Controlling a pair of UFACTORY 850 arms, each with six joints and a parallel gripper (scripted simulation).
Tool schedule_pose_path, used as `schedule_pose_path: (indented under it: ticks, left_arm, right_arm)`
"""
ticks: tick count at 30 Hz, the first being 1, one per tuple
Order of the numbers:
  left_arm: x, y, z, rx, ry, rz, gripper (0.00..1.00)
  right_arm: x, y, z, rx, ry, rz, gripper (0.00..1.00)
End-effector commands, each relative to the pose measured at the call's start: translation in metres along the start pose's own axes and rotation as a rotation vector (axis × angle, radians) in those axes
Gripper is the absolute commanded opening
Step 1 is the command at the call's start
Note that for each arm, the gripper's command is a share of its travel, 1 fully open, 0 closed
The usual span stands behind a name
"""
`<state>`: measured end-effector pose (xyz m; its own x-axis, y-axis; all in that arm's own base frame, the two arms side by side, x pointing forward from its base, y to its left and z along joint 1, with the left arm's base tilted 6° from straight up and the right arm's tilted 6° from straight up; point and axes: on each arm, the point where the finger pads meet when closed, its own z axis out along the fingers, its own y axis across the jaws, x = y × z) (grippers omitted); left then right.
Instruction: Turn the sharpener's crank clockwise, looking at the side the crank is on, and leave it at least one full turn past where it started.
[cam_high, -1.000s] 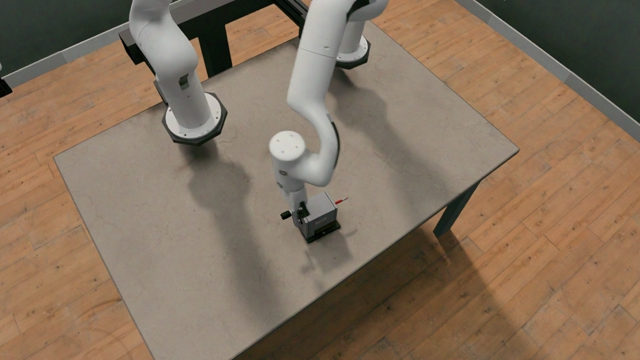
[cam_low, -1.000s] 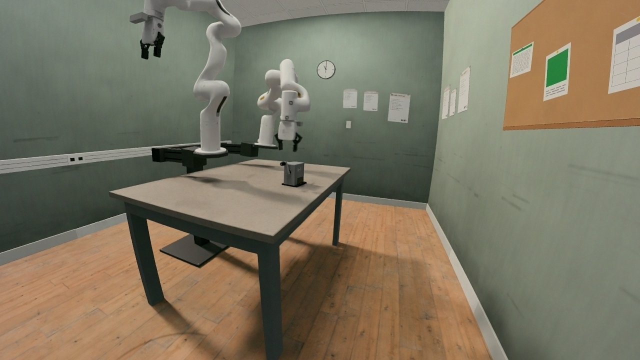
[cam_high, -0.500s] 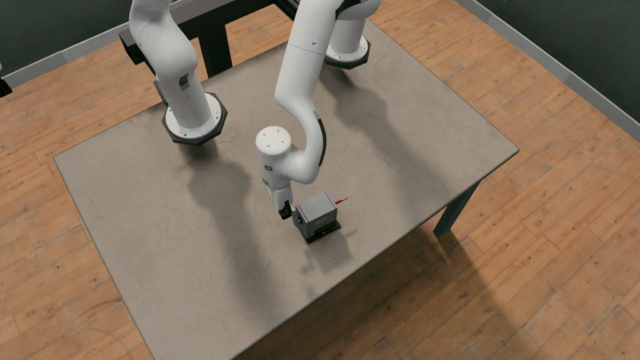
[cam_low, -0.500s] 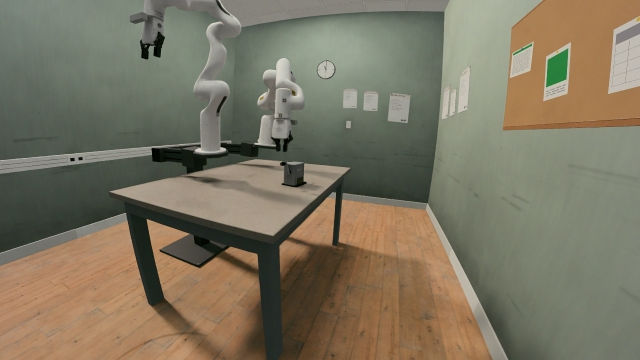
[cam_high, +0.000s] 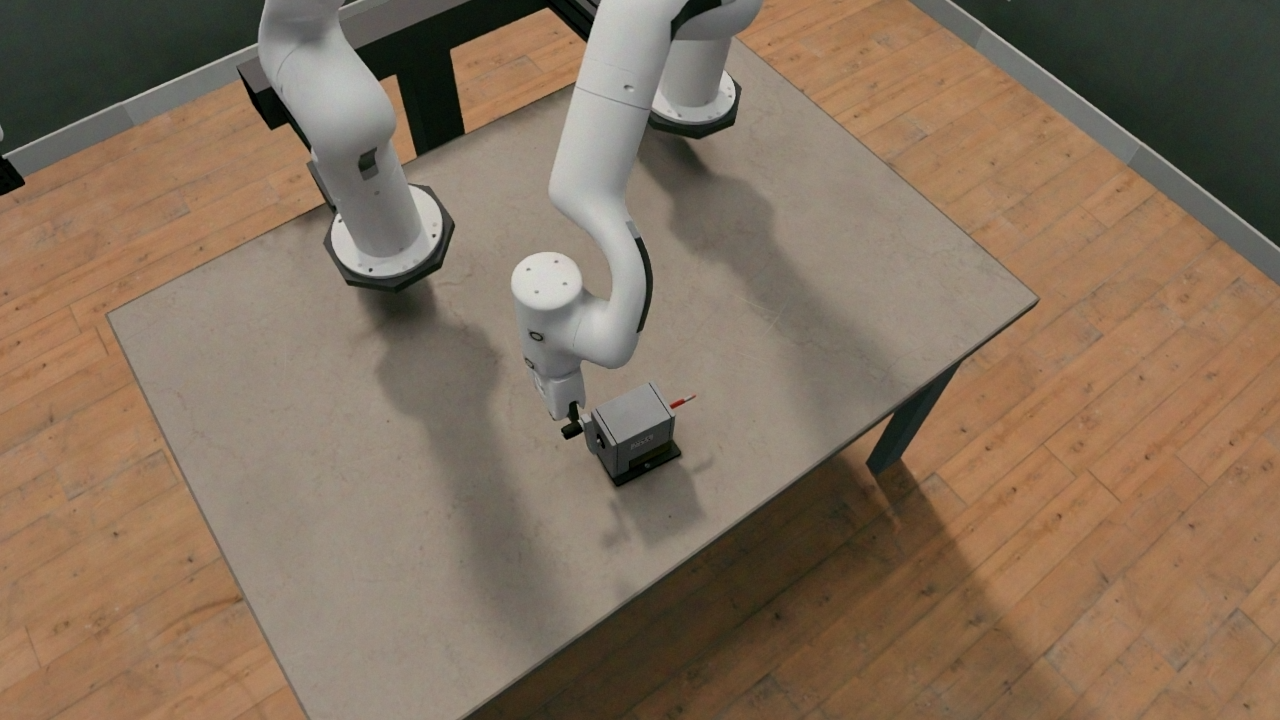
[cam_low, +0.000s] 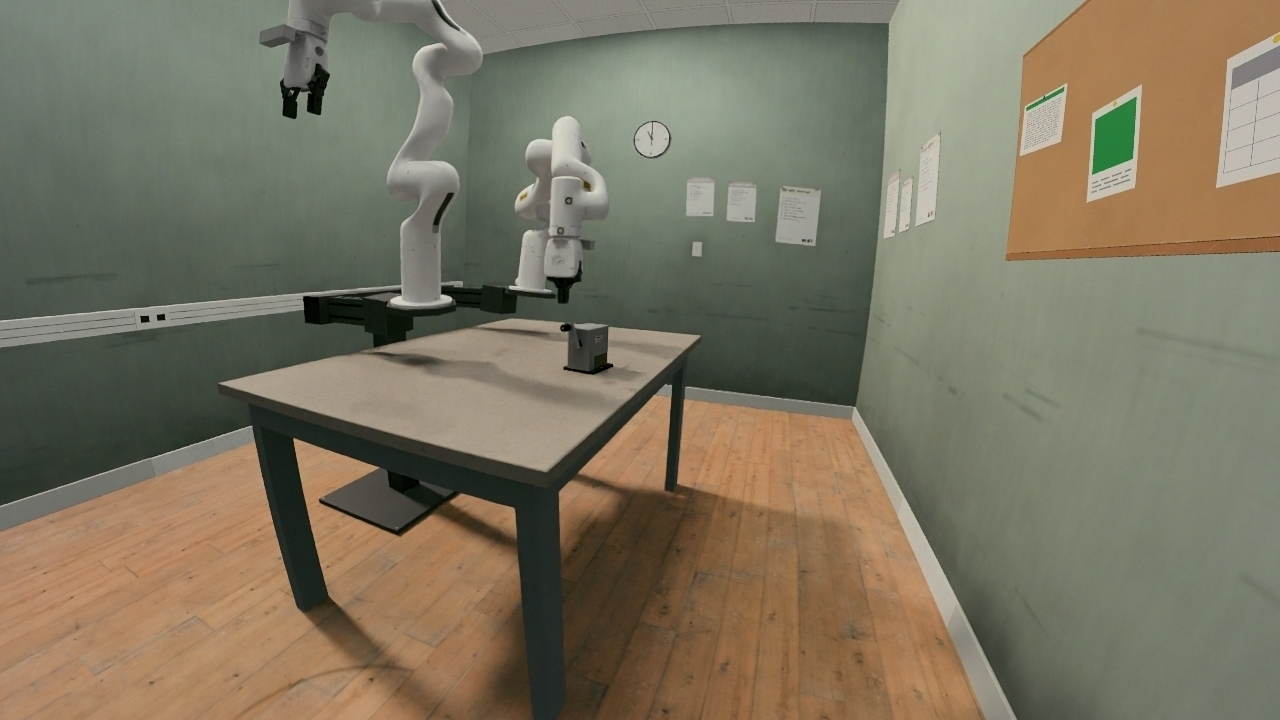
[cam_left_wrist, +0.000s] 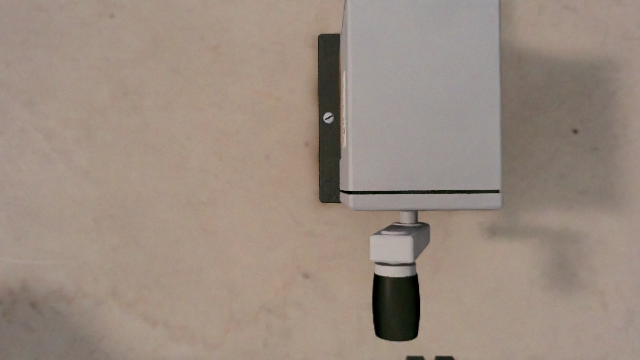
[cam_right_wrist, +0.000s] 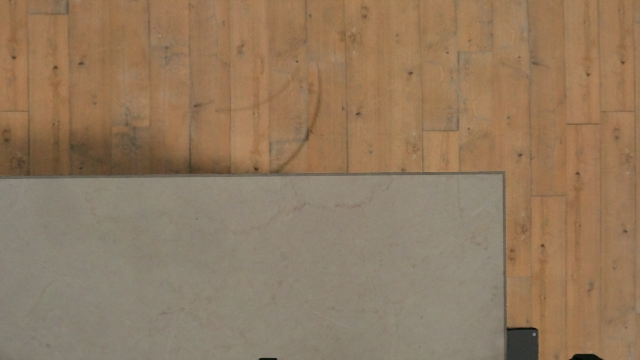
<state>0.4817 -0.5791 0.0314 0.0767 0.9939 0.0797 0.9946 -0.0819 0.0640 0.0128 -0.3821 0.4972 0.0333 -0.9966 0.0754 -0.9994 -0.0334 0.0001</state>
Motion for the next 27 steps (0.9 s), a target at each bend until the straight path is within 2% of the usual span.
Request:
schedule_pose_path:
  ticks: [1, 16, 27]
  left_arm:
    - [-0.0007, 0.0007, -0.0014, -0.002, -0.002, 0.0, 0.0]
    - [-0.0007, 0.0007, -0.0014, -0.002, -0.002, -0.01, 0.0]
    - [-0.0007, 0.0008, -0.0014, -0.001, -0.002, -0.182, 0.0]
  right_arm:
    - [0.0003, 0.0, -0.0007, 0.0, 0.002, 0.0, 1.0]
    - [0.0003, 0.0, -0.0007, 0.0, 0.002, 0.0, 1.0]
    - [0.0003, 0.0, -0.0007, 0.0, 0.002, 0.0, 1.0]
